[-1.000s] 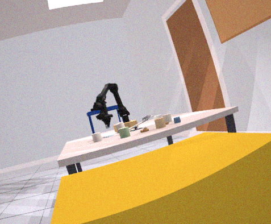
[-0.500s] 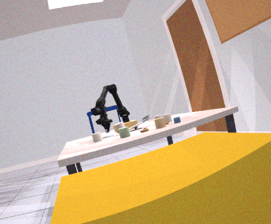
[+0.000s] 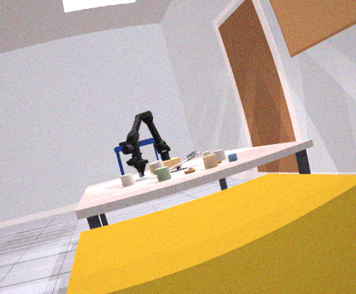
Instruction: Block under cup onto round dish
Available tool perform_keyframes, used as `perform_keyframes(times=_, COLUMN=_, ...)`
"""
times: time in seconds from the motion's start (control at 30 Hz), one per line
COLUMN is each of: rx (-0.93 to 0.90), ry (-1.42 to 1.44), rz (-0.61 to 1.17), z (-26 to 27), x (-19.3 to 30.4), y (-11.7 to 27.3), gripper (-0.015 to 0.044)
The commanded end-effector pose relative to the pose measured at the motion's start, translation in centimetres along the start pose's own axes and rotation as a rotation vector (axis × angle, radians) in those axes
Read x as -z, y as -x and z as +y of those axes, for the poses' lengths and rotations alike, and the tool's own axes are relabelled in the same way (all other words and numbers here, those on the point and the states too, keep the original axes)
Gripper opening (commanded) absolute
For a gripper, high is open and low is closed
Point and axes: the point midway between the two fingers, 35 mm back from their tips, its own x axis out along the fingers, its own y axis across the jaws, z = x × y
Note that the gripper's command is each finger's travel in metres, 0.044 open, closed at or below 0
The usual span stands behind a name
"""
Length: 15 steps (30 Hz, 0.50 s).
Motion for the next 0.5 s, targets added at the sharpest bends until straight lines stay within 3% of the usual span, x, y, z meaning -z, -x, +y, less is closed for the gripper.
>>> perform_keyframes(times=0.0, rx=-0.001, ry=0.004, rz=0.005, z=0.00, x=0.10, y=-0.81, gripper=0.0000)
perform_keyframes(times=0.1, rx=-0.001, ry=0.004, rz=0.005, z=-0.01, x=0.11, y=-1.05, gripper=0.0000)
perform_keyframes(times=0.47, rx=0.001, ry=0.000, rz=0.002, z=-0.03, x=0.06, y=-0.56, gripper=0.0289)
